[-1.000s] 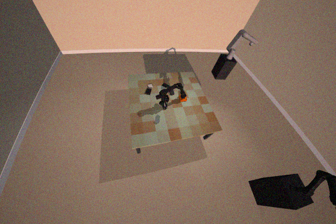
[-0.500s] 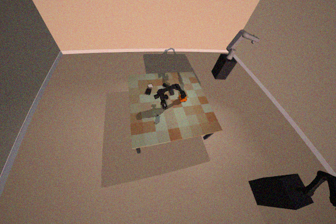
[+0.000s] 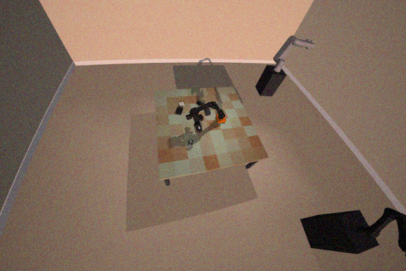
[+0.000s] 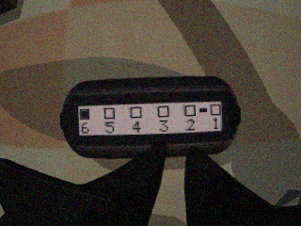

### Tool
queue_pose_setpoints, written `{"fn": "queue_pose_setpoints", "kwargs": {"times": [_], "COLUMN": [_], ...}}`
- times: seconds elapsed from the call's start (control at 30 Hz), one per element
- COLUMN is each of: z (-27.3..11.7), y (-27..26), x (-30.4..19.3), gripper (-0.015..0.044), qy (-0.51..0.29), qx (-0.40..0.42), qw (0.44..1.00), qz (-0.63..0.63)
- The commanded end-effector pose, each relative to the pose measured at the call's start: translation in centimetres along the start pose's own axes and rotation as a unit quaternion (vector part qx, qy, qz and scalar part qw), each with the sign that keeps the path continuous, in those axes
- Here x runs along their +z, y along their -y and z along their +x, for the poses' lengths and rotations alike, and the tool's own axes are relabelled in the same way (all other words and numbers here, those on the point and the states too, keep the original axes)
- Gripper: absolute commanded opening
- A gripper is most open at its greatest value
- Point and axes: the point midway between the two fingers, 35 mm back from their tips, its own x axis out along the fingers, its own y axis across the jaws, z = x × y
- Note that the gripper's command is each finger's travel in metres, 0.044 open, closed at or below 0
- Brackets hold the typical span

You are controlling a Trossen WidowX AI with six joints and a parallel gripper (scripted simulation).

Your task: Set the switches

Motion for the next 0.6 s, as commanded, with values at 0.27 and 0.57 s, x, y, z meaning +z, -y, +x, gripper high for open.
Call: {"fn": "queue_pose_setpoints", "kwargs": {"times": [0.27,0.57], "z": [1.2,2.1], "y": [2.1,3.8], "x": [1.2,2.5], "gripper": [0.0341,0.0440], "qy": [-0.081,-0.138], "qx": [0.000,-0.062], "qw": [0.940,0.786], "qz": [0.333,0.599]}}
